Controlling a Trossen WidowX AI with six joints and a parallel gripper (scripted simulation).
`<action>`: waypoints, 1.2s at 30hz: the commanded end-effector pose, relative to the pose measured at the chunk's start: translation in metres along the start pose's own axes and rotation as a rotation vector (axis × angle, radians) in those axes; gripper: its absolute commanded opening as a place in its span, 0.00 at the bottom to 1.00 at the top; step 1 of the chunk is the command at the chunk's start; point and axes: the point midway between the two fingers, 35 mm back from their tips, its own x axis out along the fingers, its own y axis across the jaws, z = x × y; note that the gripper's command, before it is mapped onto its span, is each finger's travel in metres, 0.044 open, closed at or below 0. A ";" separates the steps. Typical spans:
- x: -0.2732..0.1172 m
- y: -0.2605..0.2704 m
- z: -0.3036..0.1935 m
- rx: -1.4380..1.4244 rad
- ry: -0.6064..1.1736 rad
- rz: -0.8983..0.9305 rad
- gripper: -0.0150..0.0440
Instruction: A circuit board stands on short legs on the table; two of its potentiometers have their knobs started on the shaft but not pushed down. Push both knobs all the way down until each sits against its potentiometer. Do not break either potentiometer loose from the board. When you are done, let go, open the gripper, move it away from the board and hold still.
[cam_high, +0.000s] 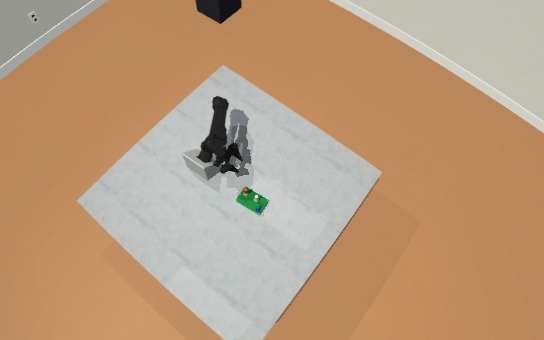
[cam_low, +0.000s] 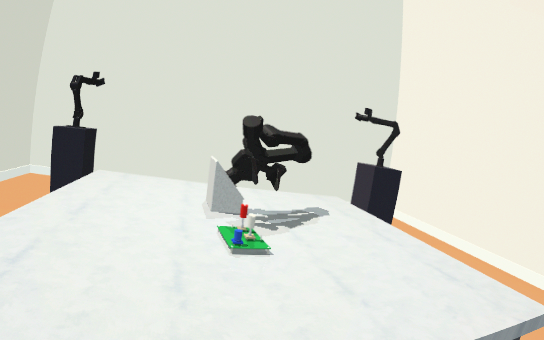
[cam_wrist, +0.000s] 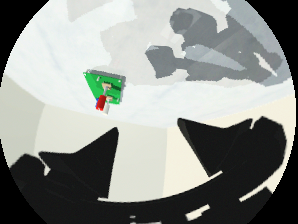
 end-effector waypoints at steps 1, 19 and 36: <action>0.000 0.000 0.000 -0.003 -0.001 0.000 0.89; 0.001 0.016 -0.024 -0.487 -0.141 -0.038 0.25; 0.009 0.038 -0.043 -0.960 -0.259 -0.153 0.25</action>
